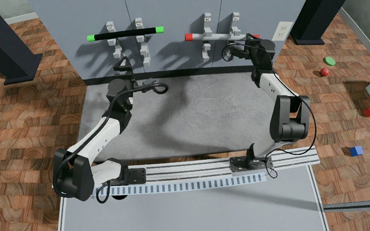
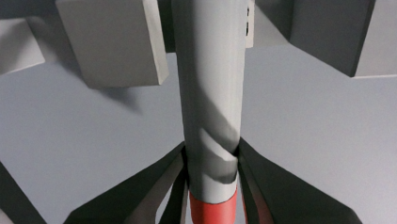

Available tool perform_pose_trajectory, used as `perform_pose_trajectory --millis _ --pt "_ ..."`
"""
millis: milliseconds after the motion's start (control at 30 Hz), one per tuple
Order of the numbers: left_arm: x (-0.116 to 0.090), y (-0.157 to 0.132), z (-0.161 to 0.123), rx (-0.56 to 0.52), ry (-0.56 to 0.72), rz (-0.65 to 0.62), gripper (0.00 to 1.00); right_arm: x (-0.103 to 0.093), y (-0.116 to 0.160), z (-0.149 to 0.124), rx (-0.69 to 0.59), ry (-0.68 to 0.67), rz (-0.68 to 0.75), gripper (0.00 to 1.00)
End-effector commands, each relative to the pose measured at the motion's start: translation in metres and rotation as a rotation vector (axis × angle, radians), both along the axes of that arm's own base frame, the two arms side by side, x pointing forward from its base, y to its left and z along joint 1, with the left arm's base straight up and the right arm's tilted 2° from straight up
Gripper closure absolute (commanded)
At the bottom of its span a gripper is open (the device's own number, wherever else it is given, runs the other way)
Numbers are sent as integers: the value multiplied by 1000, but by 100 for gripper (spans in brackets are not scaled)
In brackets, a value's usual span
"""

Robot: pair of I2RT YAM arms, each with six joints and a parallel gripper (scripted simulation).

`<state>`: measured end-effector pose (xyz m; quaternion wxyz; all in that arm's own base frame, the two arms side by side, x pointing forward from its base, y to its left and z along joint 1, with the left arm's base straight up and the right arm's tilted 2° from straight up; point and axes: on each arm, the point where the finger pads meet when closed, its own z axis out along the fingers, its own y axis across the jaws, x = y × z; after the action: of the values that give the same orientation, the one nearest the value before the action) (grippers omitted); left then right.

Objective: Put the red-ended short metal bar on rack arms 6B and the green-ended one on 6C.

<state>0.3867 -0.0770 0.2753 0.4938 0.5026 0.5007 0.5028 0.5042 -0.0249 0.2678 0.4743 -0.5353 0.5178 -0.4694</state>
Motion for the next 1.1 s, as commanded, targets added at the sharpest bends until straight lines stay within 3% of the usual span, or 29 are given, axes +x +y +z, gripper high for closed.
perform_pose_trajectory --millis 0,1067 --pt "-4 1 3 -12 -7 -6 0 1 0 16 26 -71 -8 100" --pt "-4 1 3 -12 -7 -6 0 1 0 5 26 -71 -8 100"
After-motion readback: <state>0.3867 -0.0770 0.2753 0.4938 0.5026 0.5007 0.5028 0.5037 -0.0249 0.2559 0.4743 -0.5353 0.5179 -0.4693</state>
